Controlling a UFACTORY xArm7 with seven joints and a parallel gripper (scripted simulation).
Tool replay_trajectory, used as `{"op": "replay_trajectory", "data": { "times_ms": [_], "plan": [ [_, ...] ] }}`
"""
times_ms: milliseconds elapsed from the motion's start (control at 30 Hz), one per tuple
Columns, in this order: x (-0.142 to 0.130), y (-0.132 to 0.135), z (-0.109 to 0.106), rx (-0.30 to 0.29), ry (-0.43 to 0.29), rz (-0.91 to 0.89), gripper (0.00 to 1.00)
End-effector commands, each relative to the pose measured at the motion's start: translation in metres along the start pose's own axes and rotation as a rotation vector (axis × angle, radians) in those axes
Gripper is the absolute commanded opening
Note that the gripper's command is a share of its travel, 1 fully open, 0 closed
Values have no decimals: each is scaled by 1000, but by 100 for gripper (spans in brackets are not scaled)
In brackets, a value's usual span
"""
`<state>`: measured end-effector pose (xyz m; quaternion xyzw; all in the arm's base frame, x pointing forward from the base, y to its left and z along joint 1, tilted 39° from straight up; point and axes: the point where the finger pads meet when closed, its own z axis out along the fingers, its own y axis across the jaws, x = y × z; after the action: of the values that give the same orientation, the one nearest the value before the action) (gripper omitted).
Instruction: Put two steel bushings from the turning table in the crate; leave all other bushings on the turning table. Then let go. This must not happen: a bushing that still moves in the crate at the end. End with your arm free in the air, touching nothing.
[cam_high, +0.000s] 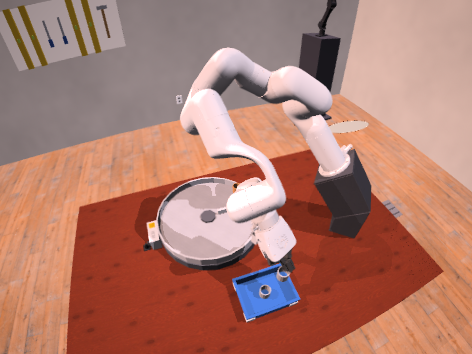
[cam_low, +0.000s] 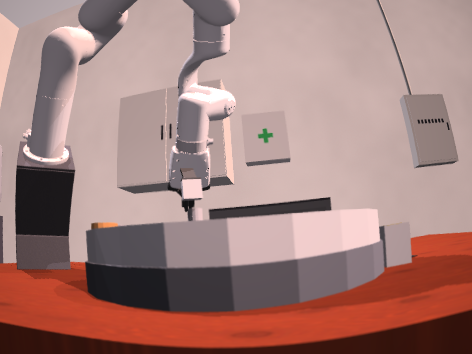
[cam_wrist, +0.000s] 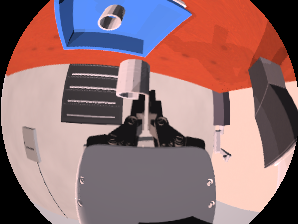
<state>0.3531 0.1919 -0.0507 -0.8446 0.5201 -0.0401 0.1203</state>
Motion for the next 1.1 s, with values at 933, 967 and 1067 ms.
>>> {"op": "replay_trajectory", "data": {
  "times_ms": [933,967,1067],
  "plan": [
    [40,-1,49,2,-2,-2,0],
    [40,-1,49,2,-2,-2,0],
    [40,-1,49,2,-2,-2,0]
  ]
}}
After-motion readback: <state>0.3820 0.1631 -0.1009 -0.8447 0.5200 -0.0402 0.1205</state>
